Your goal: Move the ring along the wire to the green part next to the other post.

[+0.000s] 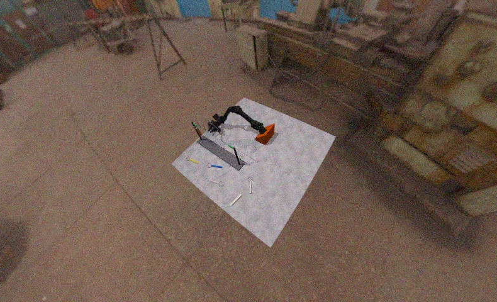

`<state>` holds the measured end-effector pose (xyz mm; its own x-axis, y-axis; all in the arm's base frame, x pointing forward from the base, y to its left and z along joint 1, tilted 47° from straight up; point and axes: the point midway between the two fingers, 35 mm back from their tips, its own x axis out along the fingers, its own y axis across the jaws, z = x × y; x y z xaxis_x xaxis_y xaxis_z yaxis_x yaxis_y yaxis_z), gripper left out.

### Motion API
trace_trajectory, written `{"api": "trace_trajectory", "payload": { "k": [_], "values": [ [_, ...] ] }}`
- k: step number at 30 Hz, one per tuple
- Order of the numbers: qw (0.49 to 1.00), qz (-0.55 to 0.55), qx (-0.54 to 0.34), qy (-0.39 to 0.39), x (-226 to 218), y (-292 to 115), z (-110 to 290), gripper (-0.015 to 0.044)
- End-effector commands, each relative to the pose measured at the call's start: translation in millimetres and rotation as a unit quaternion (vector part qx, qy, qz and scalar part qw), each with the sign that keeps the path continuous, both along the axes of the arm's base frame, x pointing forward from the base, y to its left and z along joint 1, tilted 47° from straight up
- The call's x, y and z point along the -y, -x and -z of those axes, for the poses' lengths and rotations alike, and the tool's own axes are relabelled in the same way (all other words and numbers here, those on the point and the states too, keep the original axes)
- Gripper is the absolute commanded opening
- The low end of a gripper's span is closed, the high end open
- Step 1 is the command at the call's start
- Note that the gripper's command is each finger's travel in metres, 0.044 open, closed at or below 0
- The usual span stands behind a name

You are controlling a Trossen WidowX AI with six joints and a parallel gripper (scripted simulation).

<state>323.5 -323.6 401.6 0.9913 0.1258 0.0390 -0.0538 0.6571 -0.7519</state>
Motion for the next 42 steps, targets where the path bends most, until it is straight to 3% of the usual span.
{"api": "trace_trajectory", "payload": {
  "k": [1, 8, 42],
  "values": [
    [1.000, -0.010, 0.000, -0.001, -4, -3, -6, 0.0160],
    [1.000, -0.010, 0.002, -0.002, -41, -42, -41, 0.0160],
    [1.000, -0.010, 0.004, -0.003, -47, -87, -45, 0.0160]
  ]
}}
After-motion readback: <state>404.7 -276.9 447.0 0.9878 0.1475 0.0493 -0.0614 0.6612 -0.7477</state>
